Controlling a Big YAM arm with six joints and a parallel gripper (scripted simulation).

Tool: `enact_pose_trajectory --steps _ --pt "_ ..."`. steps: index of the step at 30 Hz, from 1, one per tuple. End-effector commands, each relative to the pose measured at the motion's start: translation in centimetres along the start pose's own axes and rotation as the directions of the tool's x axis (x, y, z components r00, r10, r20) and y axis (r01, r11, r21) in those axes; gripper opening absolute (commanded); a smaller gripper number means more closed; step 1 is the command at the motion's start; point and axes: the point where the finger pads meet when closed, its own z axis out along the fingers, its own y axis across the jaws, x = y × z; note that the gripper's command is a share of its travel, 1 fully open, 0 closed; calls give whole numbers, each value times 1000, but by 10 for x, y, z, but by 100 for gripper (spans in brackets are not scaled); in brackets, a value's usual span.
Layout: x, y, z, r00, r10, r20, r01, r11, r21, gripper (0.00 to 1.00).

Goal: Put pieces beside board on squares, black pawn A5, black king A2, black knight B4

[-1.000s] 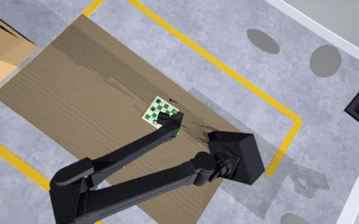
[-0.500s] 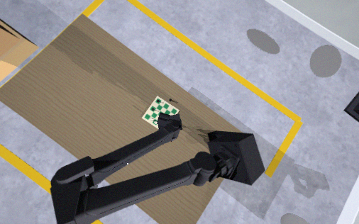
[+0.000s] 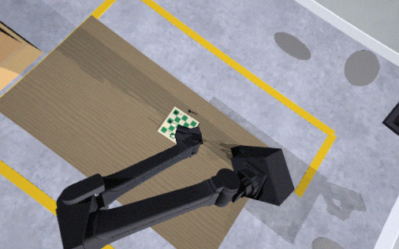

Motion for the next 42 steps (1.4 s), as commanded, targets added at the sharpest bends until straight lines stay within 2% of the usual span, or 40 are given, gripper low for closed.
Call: enact_pose_trajectory --steps 1,15,29,42 --pt "5 -6 -1 1000 10 -8 -10 1000 7 39" --pt "4 -5 1 1000 7 -5 -7 1000 4 39" --pt "-1 0 13 1000 1 4 -1 1000 -4 39" --pt "-1 1 32 1000 1 4 -1 1000 -4 39"
